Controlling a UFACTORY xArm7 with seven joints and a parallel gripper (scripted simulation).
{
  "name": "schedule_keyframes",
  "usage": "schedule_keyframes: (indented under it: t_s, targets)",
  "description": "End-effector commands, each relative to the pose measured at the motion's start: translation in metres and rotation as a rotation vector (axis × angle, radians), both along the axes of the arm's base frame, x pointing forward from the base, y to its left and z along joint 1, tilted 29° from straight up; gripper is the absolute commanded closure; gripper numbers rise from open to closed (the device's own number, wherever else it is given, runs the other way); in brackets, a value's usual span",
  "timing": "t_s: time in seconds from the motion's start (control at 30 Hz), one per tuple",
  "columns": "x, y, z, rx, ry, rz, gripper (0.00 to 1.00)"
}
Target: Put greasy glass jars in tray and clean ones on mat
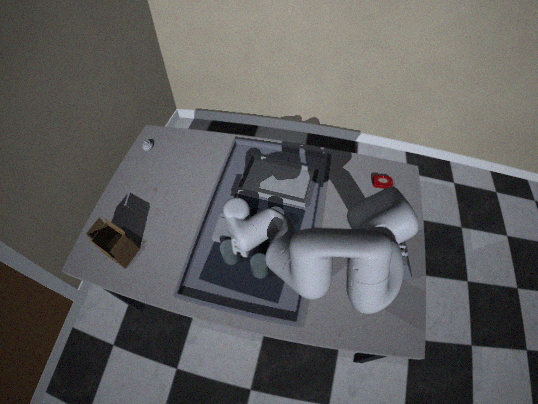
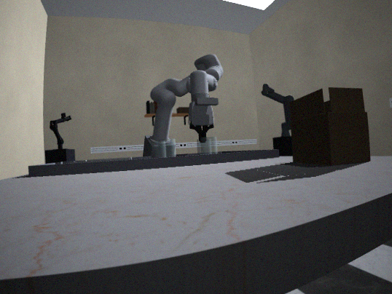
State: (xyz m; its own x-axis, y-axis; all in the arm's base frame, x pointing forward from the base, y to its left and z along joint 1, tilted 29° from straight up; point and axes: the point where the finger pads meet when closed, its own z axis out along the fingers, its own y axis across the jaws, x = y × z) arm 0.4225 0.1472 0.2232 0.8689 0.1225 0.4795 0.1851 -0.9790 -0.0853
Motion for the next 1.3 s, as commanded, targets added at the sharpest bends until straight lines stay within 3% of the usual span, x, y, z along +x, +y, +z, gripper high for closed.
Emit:
schedule_keyframes:
  t_s: [0.0, 1.03, 1.27]
  targets:
    - [0.001, 0.000, 0.002, 0.001, -0.003, 0.000, 1.00]
    - [0.001, 0.000, 0.002, 0.001, -0.003, 0.000, 1.00]
    - [-0.024, -0.009, 0.048, 0.001, -0.003, 0.000, 1.00]
